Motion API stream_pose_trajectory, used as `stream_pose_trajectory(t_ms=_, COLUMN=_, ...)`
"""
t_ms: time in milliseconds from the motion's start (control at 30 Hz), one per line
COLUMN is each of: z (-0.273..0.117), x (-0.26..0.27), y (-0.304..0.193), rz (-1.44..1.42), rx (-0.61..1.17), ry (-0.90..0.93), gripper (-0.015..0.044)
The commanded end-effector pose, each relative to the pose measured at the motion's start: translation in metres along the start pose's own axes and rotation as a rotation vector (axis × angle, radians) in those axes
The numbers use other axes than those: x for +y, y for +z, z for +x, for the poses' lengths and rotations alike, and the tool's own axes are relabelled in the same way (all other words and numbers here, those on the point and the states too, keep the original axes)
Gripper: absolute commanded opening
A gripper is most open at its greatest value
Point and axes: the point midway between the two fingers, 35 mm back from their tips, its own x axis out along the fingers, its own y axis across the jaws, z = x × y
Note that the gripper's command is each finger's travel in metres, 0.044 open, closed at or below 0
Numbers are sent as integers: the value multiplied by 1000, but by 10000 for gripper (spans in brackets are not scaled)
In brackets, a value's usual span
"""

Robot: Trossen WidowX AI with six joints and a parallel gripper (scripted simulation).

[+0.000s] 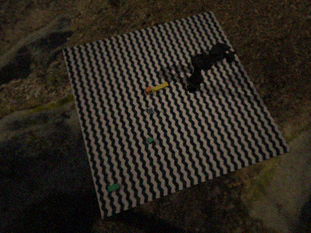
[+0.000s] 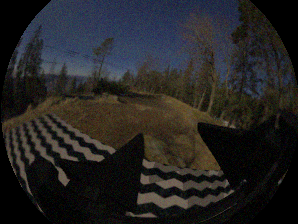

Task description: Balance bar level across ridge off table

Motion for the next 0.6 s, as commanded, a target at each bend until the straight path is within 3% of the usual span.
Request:
stream_pose_trajectory(t_ms=0, z=0, x=20, y=6, rz=55, rx=2, ry=71, gripper=315)
stream_pose_trajectory(t_ms=567, z=-25, x=117, y=31, rz=305, rx=92, ry=398, gripper=315)
